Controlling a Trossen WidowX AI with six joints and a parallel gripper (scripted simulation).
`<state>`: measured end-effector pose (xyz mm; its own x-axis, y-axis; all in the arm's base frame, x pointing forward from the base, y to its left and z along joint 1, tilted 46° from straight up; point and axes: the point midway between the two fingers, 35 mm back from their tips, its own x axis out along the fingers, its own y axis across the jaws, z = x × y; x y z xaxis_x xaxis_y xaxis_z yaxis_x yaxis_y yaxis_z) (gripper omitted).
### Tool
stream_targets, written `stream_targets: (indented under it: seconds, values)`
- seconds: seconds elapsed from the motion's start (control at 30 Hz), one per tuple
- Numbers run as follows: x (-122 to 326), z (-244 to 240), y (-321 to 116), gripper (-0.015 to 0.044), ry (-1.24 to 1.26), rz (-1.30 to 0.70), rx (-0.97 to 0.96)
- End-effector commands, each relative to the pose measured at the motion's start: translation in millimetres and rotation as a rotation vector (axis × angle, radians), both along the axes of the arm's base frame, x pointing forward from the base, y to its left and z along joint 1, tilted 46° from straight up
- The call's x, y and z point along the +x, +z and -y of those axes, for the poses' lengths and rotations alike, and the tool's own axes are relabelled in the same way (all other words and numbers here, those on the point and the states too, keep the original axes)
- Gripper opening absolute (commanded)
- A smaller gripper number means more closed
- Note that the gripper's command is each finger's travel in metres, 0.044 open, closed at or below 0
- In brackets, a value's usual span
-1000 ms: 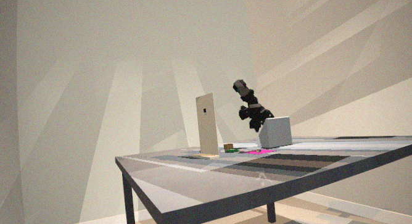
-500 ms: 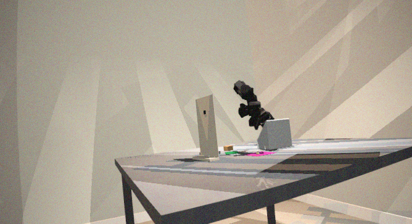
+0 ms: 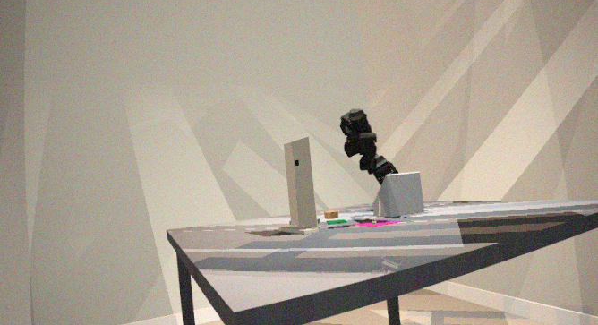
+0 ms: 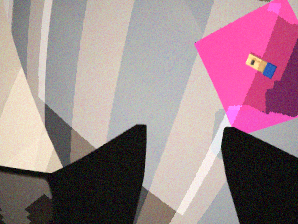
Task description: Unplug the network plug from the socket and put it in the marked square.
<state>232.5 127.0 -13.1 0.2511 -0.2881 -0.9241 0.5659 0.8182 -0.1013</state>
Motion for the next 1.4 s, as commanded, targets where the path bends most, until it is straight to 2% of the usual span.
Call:
stream_targets:
  seconds: [0.0, 0.37, 0.73, 1.37]
  values:
    - [1, -11, 14, 0.0156, -0.003, 0.008, 0.004]
    - [0, -30, 38, 0.0156, -0.004, 0.011, 0.004]
    - [0, -30, 38, 0.0440, -0.004, 0.011, 0.004]
    - [0, -30, 38, 0.0440, -0.004, 0.011, 0.004]
